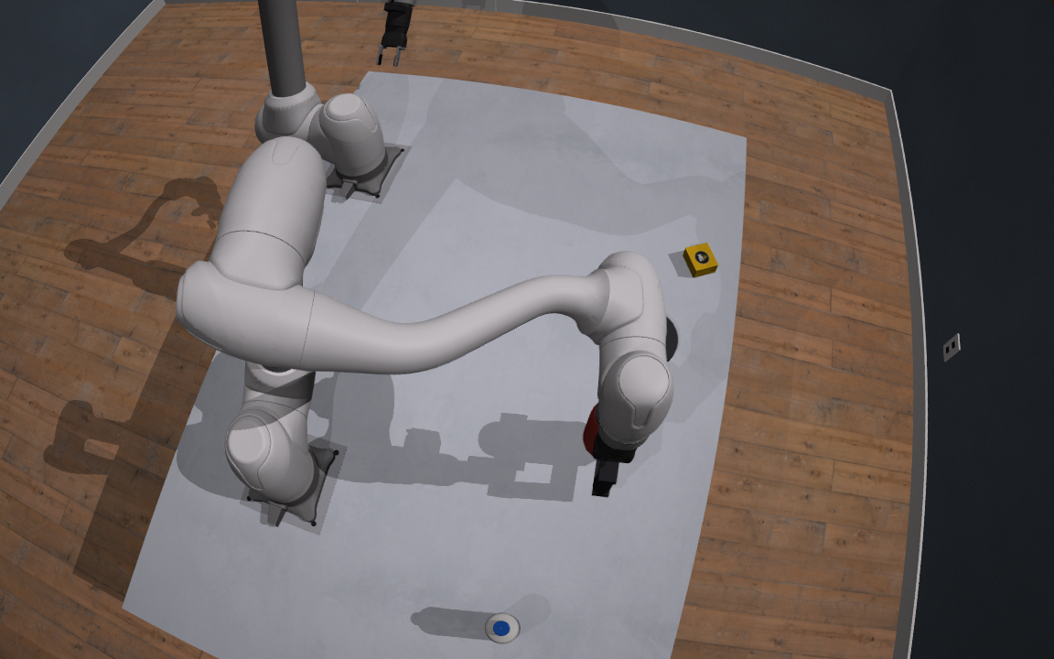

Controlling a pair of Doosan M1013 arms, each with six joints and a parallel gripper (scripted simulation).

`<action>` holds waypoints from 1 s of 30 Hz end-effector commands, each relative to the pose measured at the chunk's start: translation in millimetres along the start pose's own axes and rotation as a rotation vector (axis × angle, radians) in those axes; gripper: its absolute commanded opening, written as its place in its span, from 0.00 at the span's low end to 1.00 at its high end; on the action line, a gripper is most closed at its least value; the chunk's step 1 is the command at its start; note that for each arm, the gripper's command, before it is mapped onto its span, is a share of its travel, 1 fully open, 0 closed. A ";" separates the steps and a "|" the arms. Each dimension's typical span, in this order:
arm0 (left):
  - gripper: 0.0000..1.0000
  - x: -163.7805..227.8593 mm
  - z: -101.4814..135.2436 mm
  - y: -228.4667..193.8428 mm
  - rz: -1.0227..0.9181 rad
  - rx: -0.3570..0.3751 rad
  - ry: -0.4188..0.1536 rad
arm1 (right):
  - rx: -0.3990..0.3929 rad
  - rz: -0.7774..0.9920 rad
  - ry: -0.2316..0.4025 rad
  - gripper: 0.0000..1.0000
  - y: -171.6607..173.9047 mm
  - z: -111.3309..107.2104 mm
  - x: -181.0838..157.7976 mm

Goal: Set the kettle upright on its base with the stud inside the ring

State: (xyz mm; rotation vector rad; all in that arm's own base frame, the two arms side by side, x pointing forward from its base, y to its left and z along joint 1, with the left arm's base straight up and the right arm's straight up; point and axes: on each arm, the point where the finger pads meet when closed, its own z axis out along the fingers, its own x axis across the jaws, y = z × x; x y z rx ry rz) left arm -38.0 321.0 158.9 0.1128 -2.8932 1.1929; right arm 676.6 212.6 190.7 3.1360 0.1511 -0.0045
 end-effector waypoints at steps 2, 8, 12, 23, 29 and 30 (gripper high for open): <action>1.00 1.9 -0.9 1.2 0.003 0.004 0.004 | 0.004 0.002 0.006 0.00 0.2 -7.4 1.6; 1.00 1.9 -0.9 1.2 0.003 0.004 0.004 | 0.004 0.002 0.007 0.00 -0.6 -7.4 1.8; 1.00 1.9 -0.9 1.2 0.003 0.004 0.004 | 0.004 0.002 0.006 0.00 -1.2 -7.3 1.9; 1.00 1.9 -0.9 1.2 0.003 0.004 0.004 | 0.004 0.003 0.003 0.00 -8.7 -5.4 3.4; 1.00 1.9 -0.9 1.2 0.003 0.004 0.004 | 0.004 0.004 0.002 0.00 -12.5 -4.3 4.3; 1.00 1.9 -0.9 1.2 0.003 0.004 0.004 | 0.004 0.002 0.002 0.00 -13.6 -4.4 4.7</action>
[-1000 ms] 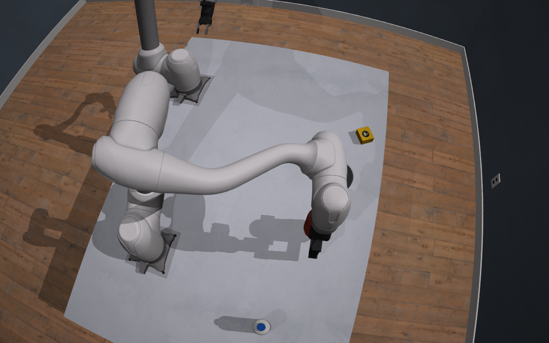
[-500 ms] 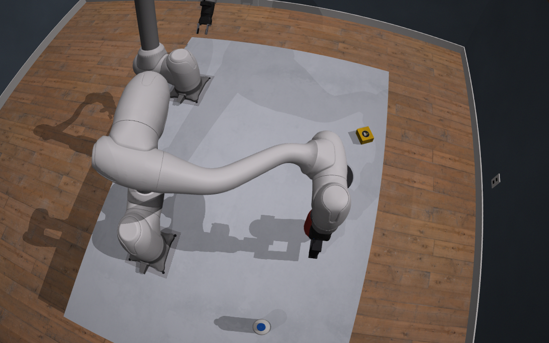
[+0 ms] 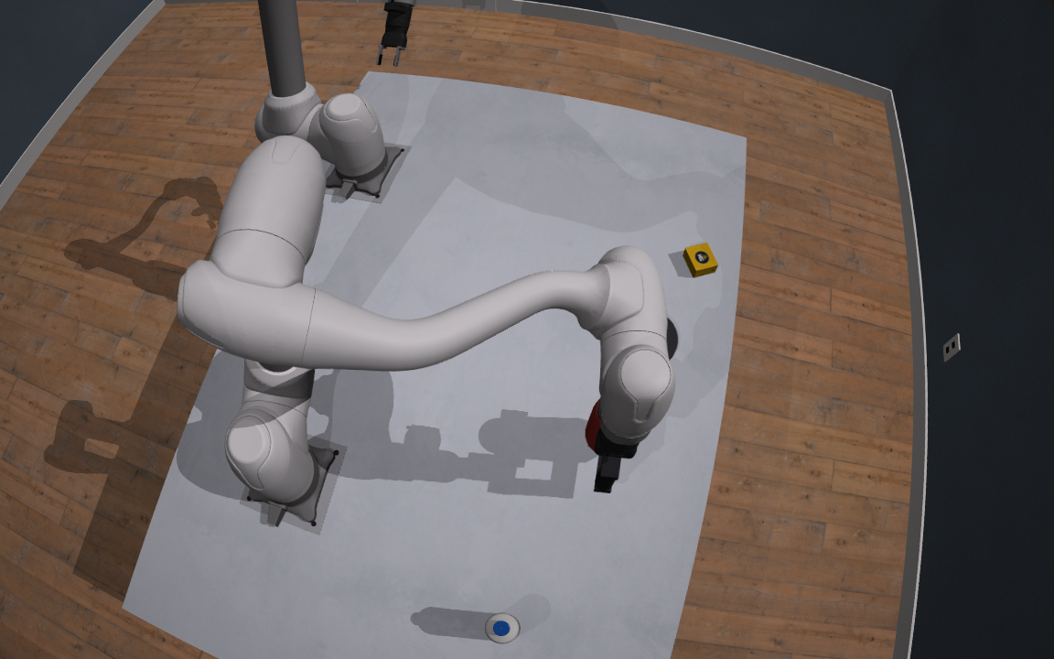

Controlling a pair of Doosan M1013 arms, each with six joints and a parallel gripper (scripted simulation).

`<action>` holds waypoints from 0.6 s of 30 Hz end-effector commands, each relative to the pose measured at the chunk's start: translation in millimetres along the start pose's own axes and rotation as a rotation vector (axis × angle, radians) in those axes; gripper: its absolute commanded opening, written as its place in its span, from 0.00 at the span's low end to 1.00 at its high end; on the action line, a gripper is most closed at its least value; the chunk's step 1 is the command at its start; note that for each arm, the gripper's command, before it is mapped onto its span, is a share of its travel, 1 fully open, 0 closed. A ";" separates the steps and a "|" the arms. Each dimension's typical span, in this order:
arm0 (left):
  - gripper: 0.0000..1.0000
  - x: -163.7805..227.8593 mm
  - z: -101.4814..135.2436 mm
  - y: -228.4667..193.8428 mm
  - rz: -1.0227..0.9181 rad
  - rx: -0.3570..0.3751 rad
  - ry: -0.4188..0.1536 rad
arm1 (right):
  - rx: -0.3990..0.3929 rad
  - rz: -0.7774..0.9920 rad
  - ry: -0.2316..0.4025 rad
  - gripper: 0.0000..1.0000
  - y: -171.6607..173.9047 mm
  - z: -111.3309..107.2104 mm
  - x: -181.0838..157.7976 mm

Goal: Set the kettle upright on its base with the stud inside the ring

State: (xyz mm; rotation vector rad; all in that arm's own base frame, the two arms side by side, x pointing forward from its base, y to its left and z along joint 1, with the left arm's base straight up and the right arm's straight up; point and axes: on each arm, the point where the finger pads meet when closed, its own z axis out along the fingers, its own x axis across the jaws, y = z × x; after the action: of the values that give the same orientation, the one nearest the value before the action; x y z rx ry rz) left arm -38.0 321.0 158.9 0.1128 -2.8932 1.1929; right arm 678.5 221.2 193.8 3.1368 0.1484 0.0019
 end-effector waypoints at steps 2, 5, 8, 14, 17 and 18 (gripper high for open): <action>1.00 1.9 -0.9 1.2 0.003 0.004 0.004 | 0.003 0.002 -0.003 0.00 -7.7 -1.1 2.5; 1.00 1.9 -0.9 1.2 0.003 0.004 0.004 | 0.003 0.002 -0.003 0.00 -11.9 -1.1 3.5; 1.00 1.9 -0.9 1.2 0.003 0.004 0.004 | 0.003 0.002 -0.003 0.00 -16.7 -1.1 4.7; 1.00 1.9 -0.9 1.2 0.003 0.004 0.004 | 0.003 0.002 -0.003 0.00 -28.4 -1.1 7.6; 1.00 1.9 -0.9 1.2 0.003 0.004 0.004 | 0.003 0.002 -0.002 0.00 -30.6 -1.1 8.4; 1.00 1.9 -0.9 1.2 0.003 0.004 0.004 | 0.003 0.002 -0.003 0.00 -32.9 -1.1 8.8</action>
State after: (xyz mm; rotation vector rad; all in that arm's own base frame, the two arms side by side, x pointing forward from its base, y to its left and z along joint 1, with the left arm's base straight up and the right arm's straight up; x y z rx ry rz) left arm -38.0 321.0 158.9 0.1128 -2.8932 1.1929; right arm 682.3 246.0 193.7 3.1367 0.1478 0.0008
